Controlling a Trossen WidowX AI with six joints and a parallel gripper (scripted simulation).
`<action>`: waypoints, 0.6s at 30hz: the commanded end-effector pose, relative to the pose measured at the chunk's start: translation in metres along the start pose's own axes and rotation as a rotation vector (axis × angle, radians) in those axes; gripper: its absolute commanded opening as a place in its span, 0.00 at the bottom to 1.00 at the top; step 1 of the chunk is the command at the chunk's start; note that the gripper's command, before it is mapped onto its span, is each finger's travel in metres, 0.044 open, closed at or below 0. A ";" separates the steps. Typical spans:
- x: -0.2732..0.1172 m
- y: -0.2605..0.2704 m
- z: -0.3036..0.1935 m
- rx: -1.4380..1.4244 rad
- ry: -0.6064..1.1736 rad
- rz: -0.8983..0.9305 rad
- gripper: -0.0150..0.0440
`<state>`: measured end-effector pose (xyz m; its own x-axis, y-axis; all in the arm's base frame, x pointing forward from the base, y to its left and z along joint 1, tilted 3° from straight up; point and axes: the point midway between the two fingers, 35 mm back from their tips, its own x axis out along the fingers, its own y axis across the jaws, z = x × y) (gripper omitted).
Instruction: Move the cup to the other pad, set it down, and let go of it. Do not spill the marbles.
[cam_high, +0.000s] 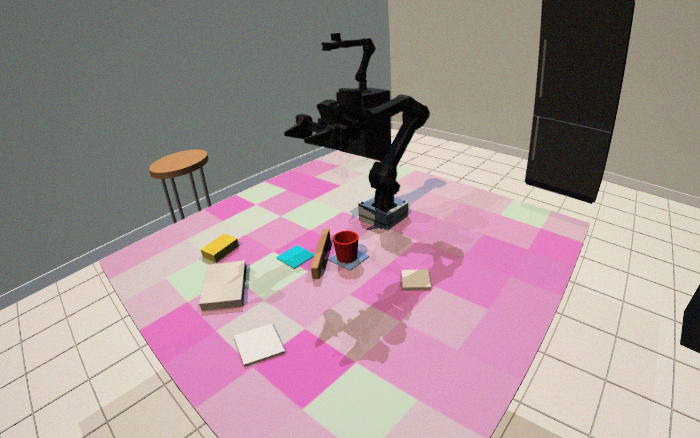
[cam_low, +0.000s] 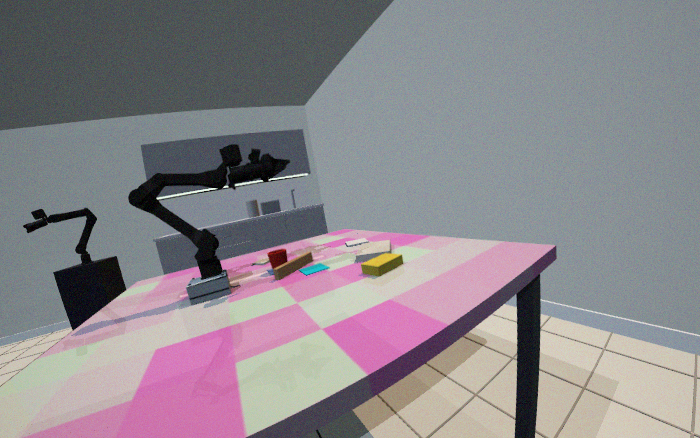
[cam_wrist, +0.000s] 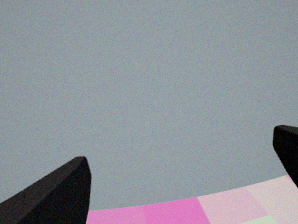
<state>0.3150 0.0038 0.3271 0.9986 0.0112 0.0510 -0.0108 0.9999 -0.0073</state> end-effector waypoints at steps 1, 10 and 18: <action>0.001 0.001 -0.004 -0.015 0.019 0.004 0.89; -0.013 0.047 -0.179 -0.750 0.816 0.502 0.50; -0.114 0.057 -0.245 -1.135 1.199 1.245 0.50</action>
<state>0.2740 0.0515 0.1082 0.4214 0.0980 -0.9015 -0.8356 0.4281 -0.3441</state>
